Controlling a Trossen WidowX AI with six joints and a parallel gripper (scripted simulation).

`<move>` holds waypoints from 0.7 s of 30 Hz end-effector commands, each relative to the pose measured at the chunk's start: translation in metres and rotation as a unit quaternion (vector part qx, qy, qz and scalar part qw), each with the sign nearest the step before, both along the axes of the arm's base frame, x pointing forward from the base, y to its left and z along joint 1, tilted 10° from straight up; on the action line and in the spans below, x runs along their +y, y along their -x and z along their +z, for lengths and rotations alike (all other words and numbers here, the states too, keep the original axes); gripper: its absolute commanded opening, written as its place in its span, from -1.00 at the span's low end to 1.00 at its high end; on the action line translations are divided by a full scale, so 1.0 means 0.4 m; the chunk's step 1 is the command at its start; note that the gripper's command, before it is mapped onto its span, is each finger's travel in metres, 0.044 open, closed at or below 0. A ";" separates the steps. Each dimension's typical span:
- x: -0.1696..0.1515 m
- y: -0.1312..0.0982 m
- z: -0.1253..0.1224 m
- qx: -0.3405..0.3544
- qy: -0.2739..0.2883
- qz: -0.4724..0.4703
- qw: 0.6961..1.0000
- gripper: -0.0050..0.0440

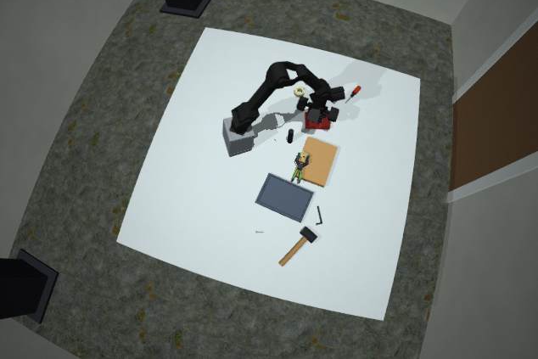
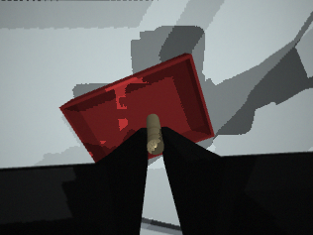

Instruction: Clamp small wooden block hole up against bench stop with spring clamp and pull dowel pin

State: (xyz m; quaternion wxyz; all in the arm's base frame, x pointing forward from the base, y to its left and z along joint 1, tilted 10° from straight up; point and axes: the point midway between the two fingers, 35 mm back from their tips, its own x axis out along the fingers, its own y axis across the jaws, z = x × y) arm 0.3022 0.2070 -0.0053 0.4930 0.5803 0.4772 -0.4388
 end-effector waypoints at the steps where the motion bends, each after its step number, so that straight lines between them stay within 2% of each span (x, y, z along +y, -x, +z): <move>1: -0.006 0.008 -0.025 0.009 0.007 -0.001 1.000 -0.80; 21: -0.005 0.006 -0.053 0.009 0.007 -0.001 1.000 -0.80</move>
